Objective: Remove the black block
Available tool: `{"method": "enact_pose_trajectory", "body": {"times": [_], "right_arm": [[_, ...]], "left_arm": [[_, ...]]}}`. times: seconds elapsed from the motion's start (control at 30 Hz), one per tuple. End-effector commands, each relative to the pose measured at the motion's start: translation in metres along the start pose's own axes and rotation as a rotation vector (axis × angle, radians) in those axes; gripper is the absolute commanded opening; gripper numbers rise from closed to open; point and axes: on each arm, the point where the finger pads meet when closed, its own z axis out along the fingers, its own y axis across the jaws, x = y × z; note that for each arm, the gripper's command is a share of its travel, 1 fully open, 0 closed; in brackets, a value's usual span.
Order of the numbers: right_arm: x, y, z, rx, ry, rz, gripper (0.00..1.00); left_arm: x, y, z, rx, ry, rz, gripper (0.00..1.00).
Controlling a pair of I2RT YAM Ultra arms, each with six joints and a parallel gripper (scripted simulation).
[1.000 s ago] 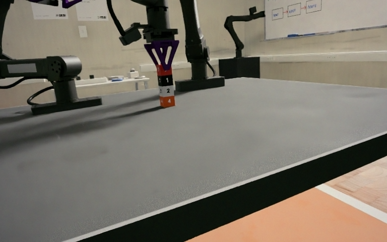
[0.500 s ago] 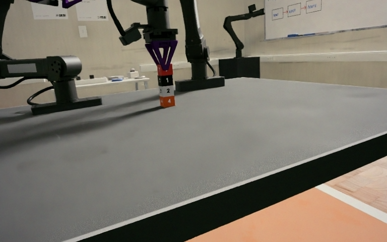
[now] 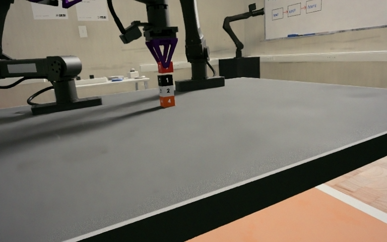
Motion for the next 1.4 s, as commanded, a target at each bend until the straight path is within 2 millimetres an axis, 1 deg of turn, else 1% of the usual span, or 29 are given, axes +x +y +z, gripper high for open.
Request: {"method": "enact_pose_trajectory", "body": {"times": [0.0,0.1,0.17,0.23,0.3,0.4,0.43,0.5,0.57,0.6,0.67,0.73,0.77,0.83,0.93,1.0,1.07,1.17,1.27,1.37], "right_arm": [[-0.002,0.000,0.001,0.001,-0.007,0.002,1.00],[-0.002,0.000,0.001,0.001,-0.007,0.002,1.00],[-0.002,0.000,0.001,0.001,-0.007,0.002,1.00],[-0.002,0.000,0.001,0.001,-0.007,0.002,1.00],[-0.002,0.000,0.001,0.001,-0.007,0.002,1.00],[-0.002,0.000,0.001,0.001,-0.007,0.002,1.00],[-0.005,0.000,0.001,0.000,-0.021,0.000,0.89],[-0.005,0.000,0.001,0.000,-0.021,0.000,0.89],[-0.004,0.002,0.007,-0.012,-0.002,-0.021,0.66],[-0.009,0.002,0.006,-0.008,-0.010,-0.034,0.55],[-0.014,0.004,0.015,-0.011,0.011,-0.069,0.55],[-0.024,0.004,0.028,-0.014,0.041,-0.117,0.55],[-0.028,0.004,0.039,-0.015,0.075,-0.143,0.55],[-0.034,0.003,0.056,-0.014,0.116,-0.189,0.55],[-0.036,-0.002,0.086,-0.019,0.202,-0.238,0.55],[-0.033,-0.006,0.108,-0.030,0.269,-0.271,0.55],[-0.033,-0.006,0.108,-0.030,0.269,-0.271,0.55],[-0.021,-0.016,0.150,-0.059,0.411,-0.319,0.55],[-0.011,-0.025,0.177,-0.082,0.495,-0.354,0.55],[0.008,-0.035,0.206,-0.116,0.598,-0.379,0.55]], "left_arm": [[-0.003,0.005,-0.029,-0.021,-0.031,0.004,0.27],[-0.003,0.005,-0.035,-0.021,-0.031,0.004,0.27],[-0.005,0.007,-0.035,-0.031,-0.041,0.003,0.27],[-0.002,0.004,-0.033,-0.027,-0.037,0.003,0.27],[0.004,-0.003,-0.030,-0.020,-0.030,0.003,0.27],[0.017,-0.017,-0.032,-0.016,-0.027,0.002,0.27],[0.025,-0.026,-0.033,-0.004,-0.016,-0.003,0.27],[0.025,-0.026,-0.033,-0.004,-0.016,-0.003,0.27],[0.039,-0.041,-0.035,0.001,-0.011,-0.002,0.27],[0.046,-0.050,-0.036,0.003,-0.008,0.000,0.27],[0.059,-0.064,-0.038,0.008,-0.004,0.000,0.27],[0.071,-0.076,-0.040,0.010,-0.002,0.000,0.27],[0.077,-0.082,-0.040,0.011,-0.001,0.001,0.27],[0.086,-0.092,-0.042,0.011,-0.001,0.001,0.27],[0.093,-0.102,-0.043,0.016,-0.007,-0.001,0.27],[0.099,-0.106,-0.043,0.008,0.002,-0.005,0.27],[0.099,-0.106,-0.043,0.008,0.002,-0.005,0.27],[0.103,-0.111,-0.044,0.005,0.003,-0.004,0.27],[0.105,-0.114,-0.044,0.001,0.001,-0.003,0.27],[0.104,-0.113,-0.045,-0.009,-0.009,-0.002,0.27]]}}
